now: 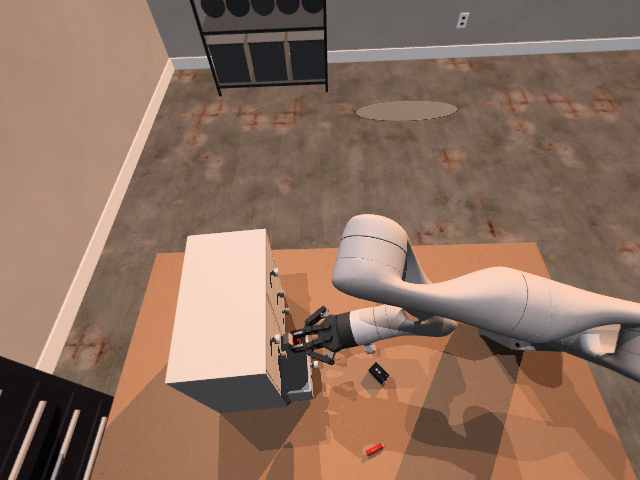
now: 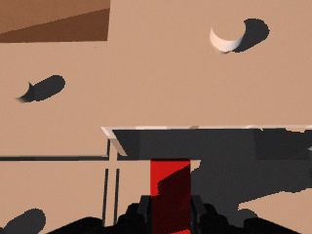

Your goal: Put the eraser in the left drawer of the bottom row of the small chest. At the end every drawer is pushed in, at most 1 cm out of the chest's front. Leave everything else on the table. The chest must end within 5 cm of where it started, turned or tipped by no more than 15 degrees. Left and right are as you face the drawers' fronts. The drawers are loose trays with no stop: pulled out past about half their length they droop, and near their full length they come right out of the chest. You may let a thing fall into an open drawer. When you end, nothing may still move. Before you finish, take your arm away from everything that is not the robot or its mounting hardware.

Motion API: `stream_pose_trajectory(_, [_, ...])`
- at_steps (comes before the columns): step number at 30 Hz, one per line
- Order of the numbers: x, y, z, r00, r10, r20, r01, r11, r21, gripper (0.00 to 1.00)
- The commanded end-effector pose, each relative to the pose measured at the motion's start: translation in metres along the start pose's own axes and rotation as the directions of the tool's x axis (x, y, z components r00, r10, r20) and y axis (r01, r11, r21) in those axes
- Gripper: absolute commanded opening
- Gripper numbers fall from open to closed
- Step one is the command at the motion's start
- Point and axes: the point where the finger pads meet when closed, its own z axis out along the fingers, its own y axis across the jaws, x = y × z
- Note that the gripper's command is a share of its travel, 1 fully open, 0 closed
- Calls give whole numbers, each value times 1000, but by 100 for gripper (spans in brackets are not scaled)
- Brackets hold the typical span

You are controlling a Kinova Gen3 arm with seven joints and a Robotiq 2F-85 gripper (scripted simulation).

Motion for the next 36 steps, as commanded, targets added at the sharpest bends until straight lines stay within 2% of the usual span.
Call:
stream_pose_trajectory(1, [-1, 0, 0, 1000, -1, 2, 1, 1000, 0, 19])
stream_pose_trajectory(34, [-1, 1, 0, 1000, -1, 2, 1, 1000, 0, 19])
stream_pose_trajectory(36, [-1, 1, 0, 1000, -1, 2, 1, 1000, 0, 23])
